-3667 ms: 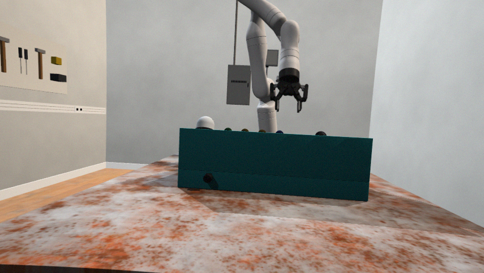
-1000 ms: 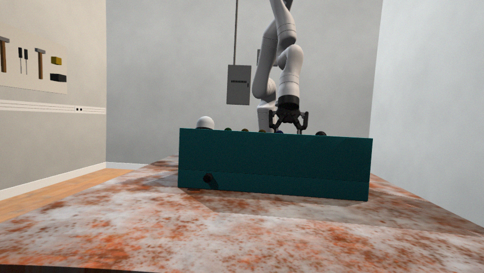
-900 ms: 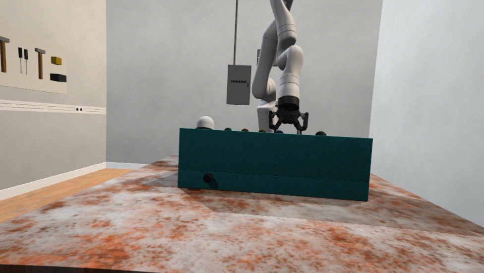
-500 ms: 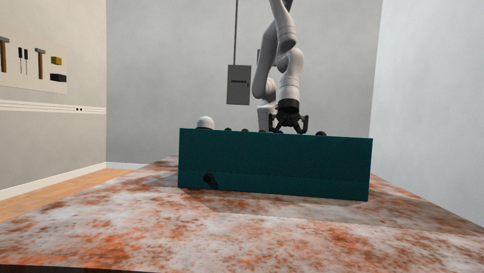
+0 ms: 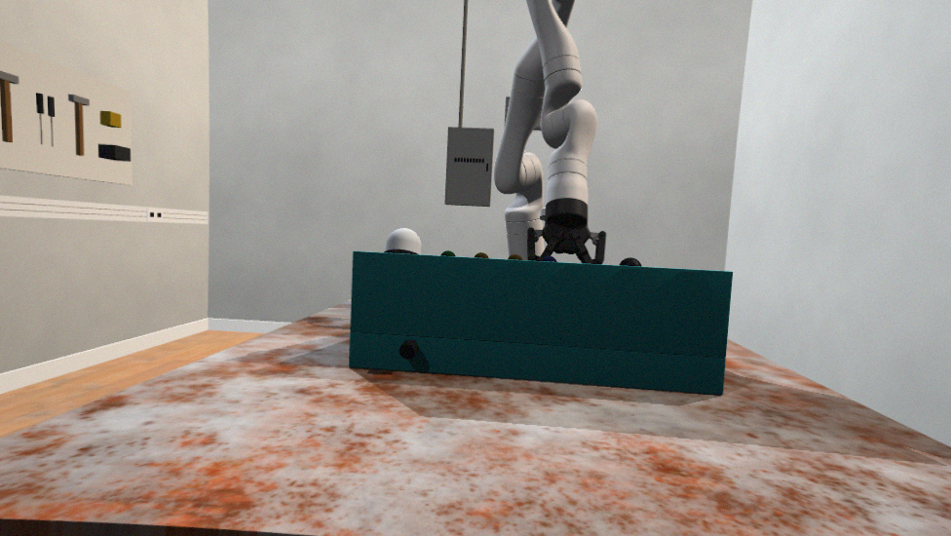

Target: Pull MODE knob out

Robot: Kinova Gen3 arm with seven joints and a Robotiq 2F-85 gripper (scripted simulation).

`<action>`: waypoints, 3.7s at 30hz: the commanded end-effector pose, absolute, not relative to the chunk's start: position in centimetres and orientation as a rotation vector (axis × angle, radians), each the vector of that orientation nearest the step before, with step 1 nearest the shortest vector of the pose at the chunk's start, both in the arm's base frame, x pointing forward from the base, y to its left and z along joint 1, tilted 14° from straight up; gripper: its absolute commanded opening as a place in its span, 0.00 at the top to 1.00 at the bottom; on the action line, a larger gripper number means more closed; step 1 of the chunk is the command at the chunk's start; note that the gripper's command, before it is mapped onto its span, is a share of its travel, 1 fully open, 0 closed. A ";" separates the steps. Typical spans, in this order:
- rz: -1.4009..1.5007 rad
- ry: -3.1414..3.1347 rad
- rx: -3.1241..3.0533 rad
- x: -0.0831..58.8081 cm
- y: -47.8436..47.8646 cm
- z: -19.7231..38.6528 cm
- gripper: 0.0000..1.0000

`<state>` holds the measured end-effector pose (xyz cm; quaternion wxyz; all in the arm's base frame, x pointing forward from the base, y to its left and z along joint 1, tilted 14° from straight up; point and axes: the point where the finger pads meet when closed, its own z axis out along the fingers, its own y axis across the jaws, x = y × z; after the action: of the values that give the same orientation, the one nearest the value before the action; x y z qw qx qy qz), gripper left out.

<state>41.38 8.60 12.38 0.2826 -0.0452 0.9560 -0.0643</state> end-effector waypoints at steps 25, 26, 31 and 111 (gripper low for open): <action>-0.170 2.558 -0.121 41.5 8.6 12.3 0.23; -0.170 2.558 -0.121 41.5 8.6 12.3 0.23; -0.170 2.558 -0.121 41.5 8.6 12.3 0.23; -0.170 2.558 -0.121 41.9 8.5 11.7 0.90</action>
<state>41.83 8.52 11.70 0.2831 -0.0452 0.9559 -0.0638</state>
